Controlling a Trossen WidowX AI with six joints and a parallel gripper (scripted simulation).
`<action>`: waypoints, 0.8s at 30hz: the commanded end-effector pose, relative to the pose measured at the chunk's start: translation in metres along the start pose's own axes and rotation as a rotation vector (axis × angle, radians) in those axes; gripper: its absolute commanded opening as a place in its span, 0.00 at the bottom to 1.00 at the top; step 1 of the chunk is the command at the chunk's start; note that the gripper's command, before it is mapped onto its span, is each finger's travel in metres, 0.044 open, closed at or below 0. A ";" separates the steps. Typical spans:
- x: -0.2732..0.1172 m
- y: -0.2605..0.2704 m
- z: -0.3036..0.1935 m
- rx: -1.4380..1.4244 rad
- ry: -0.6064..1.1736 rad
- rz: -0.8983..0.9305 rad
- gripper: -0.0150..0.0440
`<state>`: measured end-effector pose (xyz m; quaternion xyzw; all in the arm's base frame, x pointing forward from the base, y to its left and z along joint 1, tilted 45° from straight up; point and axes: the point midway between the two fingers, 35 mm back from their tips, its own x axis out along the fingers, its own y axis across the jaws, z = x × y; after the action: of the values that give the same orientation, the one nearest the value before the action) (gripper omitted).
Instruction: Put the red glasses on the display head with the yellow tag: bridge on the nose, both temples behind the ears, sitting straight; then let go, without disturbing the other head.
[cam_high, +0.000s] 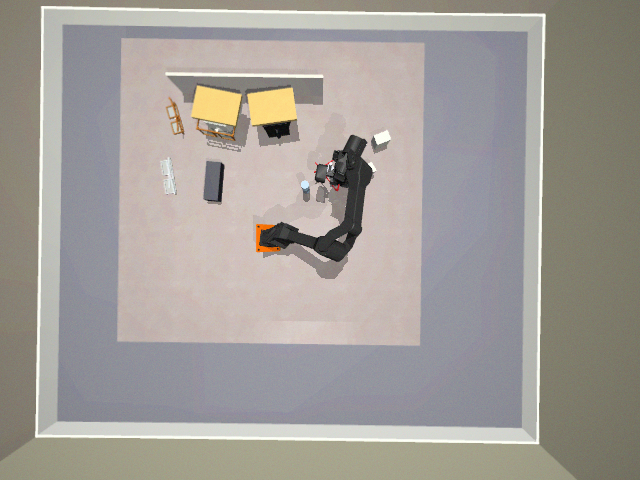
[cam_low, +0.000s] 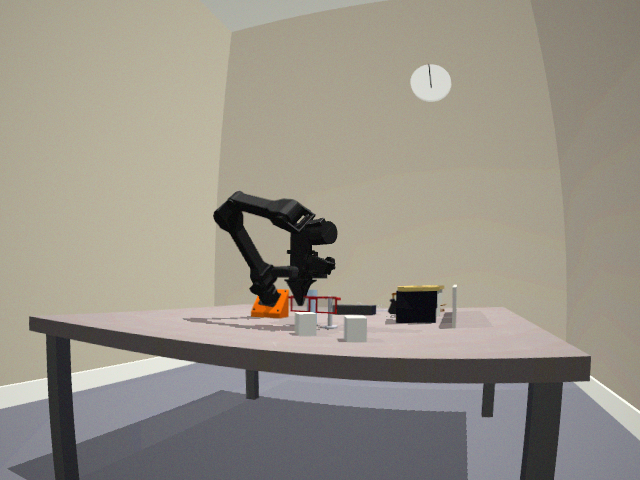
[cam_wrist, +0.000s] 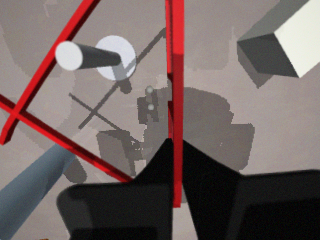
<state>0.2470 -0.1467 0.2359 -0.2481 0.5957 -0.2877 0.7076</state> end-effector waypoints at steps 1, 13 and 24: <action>0.000 -0.003 -0.003 -0.003 0.001 -0.002 0.25; 0.000 -0.010 -0.011 -0.003 0.001 -0.002 0.25; 0.000 -0.015 -0.017 -0.004 0.001 -0.003 0.25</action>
<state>0.2314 -0.1558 0.2427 -0.2484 0.5955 -0.2883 0.7075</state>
